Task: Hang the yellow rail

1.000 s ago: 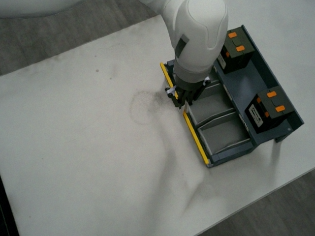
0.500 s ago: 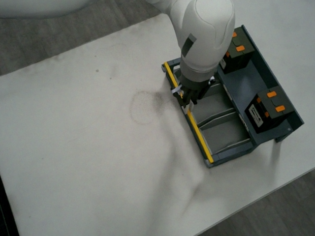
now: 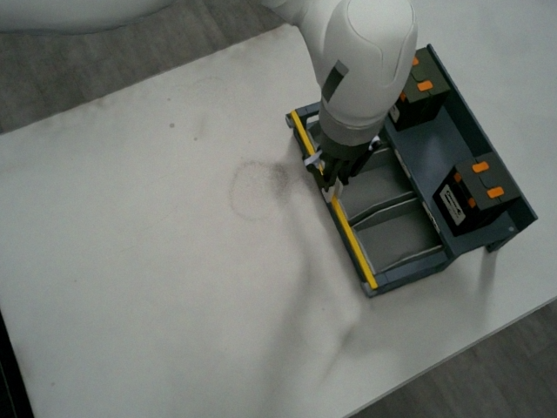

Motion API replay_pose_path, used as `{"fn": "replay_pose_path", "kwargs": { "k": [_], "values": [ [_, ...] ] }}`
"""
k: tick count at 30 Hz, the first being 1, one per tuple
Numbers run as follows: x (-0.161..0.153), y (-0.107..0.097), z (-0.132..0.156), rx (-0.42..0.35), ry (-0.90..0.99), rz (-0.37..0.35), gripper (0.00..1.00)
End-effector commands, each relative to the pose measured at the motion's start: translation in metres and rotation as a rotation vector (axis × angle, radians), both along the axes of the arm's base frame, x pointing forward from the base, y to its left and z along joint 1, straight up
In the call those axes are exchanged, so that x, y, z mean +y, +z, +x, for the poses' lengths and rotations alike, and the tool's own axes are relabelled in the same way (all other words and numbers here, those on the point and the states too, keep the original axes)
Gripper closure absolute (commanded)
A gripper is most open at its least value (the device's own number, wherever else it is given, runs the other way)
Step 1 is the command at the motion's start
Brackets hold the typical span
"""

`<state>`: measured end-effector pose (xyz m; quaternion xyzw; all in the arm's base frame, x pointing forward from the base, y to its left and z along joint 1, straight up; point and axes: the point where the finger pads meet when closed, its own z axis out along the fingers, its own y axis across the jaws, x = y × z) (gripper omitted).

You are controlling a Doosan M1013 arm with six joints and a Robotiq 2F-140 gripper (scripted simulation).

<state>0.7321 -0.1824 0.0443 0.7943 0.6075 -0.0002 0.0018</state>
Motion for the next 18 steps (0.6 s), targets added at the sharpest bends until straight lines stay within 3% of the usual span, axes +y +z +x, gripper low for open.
{"fn": "replay_pose_path", "kwargs": {
  "k": [1,18],
  "values": [
    [0.0002,-0.0038,0.0,0.001,-0.002,0.004,0.9],
    [0.0002,-0.0063,-0.0002,0.001,-0.002,0.004,0.9]
  ]
}}
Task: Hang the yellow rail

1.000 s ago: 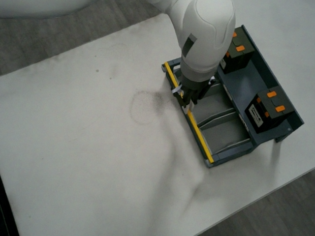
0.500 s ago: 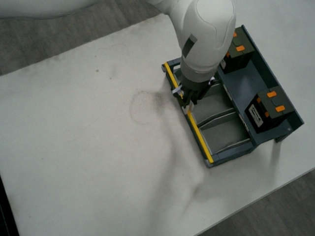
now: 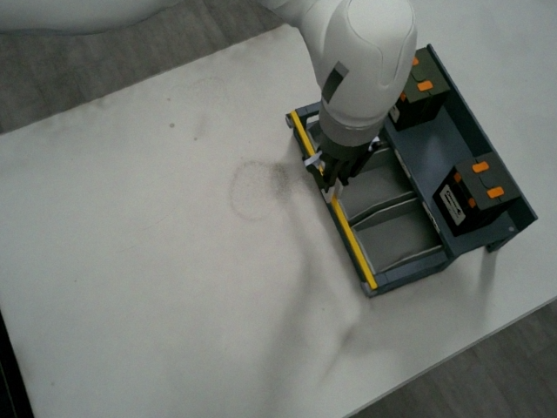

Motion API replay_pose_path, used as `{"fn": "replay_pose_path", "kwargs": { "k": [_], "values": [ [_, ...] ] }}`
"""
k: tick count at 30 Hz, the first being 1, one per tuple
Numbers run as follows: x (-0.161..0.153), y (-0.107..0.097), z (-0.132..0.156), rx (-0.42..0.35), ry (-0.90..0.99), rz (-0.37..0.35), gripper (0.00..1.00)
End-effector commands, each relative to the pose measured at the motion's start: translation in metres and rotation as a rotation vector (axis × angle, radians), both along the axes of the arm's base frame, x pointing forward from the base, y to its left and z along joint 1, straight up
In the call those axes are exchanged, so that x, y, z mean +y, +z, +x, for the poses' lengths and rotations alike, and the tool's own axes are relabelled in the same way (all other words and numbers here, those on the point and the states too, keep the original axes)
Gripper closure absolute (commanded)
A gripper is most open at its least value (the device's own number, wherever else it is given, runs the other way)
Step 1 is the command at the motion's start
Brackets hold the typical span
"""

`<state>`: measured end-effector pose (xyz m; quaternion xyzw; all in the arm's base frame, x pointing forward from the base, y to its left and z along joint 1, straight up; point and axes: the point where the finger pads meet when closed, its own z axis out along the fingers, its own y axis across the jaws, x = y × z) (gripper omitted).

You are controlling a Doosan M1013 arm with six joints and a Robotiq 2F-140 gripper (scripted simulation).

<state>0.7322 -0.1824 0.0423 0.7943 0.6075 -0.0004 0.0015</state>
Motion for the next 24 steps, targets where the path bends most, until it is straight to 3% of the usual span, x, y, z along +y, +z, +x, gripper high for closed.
{"fn": "replay_pose_path", "kwargs": {
  "k": [1,24],
  "values": [
    [0.0003,-0.0042,-0.0003,0.001,-0.002,0.004,0.9],
    [0.0003,-0.0061,-0.0002,0.001,-0.002,0.004,0.9]
  ]
}}
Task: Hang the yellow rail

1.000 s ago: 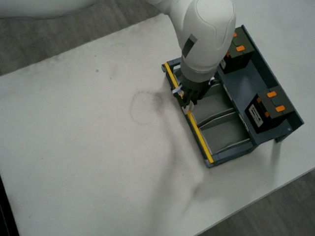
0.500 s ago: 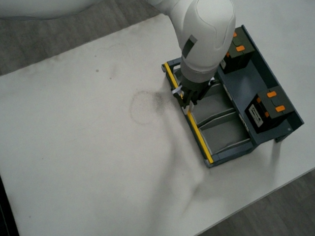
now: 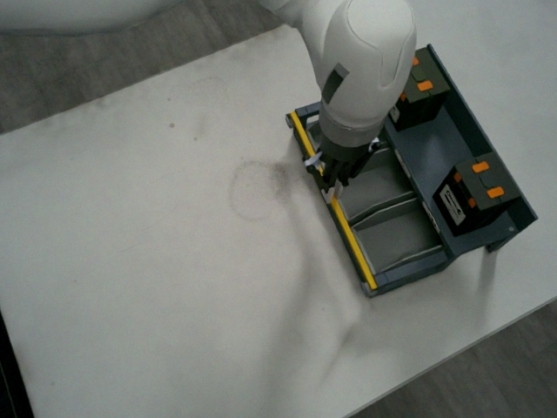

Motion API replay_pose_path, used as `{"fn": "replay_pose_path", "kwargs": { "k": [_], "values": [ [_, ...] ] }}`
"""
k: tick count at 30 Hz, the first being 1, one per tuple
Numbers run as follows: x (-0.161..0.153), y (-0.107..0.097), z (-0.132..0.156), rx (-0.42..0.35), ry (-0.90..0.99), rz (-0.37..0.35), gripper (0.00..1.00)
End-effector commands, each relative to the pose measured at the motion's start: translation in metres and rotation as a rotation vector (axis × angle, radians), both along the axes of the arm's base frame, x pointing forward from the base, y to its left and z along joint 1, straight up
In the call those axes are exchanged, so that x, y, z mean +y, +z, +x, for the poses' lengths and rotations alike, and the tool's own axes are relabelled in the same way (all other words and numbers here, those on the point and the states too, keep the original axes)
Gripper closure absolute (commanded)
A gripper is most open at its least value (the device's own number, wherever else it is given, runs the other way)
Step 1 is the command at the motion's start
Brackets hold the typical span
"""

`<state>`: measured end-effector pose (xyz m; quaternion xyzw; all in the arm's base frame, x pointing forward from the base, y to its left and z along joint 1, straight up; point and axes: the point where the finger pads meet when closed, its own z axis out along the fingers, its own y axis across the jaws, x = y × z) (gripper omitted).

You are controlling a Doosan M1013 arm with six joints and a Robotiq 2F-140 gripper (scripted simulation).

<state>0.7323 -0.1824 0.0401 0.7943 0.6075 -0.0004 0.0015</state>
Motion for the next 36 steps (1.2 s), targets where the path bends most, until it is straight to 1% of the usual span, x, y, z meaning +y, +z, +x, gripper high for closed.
{"fn": "replay_pose_path", "kwargs": {
  "k": [1,5,17,18,22,36],
  "values": [
    [0.0001,-0.001,-0.0001,0.0,0.0,0.001,0.9],
    [0.0003,-0.0058,-0.0003,0.001,-0.002,0.004,0.9],
    [0.0003,-0.0058,-0.0003,0.001,-0.002,0.004,0.9],
    [0.0001,-0.0029,-0.0001,0.0,0.0,0.001,0.9],
    [0.0004,-0.0077,-0.0004,0.001,-0.002,0.004,0.9],
    [0.0002,-0.0059,-0.0002,0.0,-0.001,0.002,0.9]
  ]
}}
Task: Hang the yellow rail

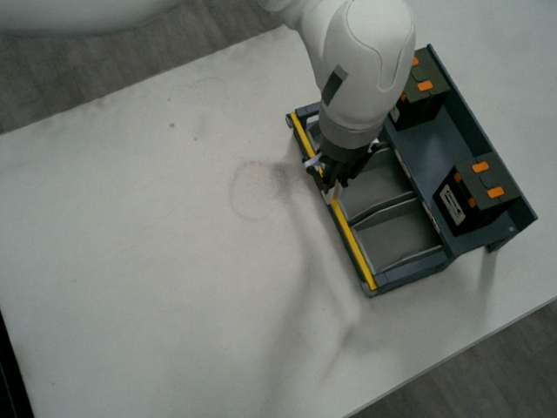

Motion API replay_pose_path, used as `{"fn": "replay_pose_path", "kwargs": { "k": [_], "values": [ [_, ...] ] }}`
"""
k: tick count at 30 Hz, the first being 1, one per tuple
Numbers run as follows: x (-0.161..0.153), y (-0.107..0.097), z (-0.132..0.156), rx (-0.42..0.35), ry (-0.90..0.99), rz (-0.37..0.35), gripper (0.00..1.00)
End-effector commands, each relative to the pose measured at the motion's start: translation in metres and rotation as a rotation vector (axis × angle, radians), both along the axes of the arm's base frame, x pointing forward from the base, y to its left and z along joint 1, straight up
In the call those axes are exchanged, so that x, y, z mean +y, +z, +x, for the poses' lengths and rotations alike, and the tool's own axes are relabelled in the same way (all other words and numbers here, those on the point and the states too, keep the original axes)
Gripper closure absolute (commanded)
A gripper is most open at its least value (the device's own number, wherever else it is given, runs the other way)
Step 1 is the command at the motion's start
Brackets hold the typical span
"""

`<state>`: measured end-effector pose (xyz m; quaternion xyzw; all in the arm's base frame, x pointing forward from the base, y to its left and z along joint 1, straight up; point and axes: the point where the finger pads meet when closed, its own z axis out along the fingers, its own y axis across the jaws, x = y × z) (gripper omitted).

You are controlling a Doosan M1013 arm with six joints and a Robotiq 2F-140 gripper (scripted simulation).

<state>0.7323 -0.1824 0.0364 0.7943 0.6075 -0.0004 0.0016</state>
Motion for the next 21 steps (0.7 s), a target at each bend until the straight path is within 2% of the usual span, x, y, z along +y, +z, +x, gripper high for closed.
{"fn": "replay_pose_path", "kwargs": {
  "k": [1,21],
  "values": [
    [0.0003,-0.0034,-0.0003,0.0,-0.001,0.002,0.9],
    [0.0006,-0.0076,-0.0006,0.001,-0.002,0.004,0.9]
  ]
}}
